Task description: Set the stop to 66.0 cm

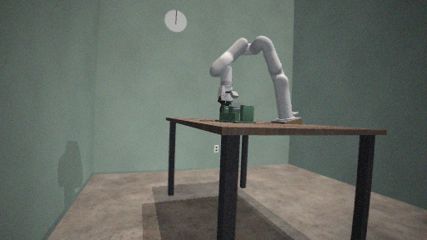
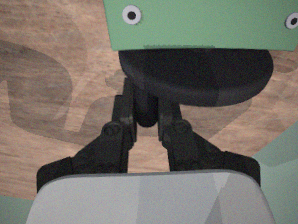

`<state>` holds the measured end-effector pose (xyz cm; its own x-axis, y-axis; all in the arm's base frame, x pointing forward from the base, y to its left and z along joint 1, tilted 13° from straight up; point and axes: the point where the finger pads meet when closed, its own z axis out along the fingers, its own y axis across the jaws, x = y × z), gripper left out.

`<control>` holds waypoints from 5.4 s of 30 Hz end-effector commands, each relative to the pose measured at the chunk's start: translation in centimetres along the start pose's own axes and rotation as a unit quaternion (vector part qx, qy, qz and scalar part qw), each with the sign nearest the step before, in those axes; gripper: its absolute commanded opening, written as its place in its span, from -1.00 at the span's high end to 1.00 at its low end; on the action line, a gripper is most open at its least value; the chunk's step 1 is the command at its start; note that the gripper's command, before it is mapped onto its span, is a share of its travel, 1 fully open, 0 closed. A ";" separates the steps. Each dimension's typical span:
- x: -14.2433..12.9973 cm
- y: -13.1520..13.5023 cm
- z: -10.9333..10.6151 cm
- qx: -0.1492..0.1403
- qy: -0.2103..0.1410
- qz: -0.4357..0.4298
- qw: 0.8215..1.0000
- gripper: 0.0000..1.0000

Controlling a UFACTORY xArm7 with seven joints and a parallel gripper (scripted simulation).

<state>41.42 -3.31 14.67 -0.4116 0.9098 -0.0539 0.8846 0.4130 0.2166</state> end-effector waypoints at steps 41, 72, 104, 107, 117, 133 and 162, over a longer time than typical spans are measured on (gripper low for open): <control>-0.1 1.8 3.6 0.000 -0.001 0.000 1.000 0.88; -0.1 3.5 3.8 0.000 -0.001 0.000 1.000 0.88; -0.1 4.7 3.3 0.000 -0.001 0.000 1.000 0.88; -0.1 4.7 3.2 0.000 -0.001 0.000 1.000 0.88; -0.1 5.0 3.0 0.000 -0.001 0.000 1.000 0.88; -0.1 5.3 2.7 0.000 -0.001 0.000 1.000 0.88; -0.1 5.6 2.3 0.000 -0.001 0.000 1.000 0.88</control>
<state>46.86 -0.92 13.50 -0.4116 0.9098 -0.0539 0.8845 0.4130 0.2172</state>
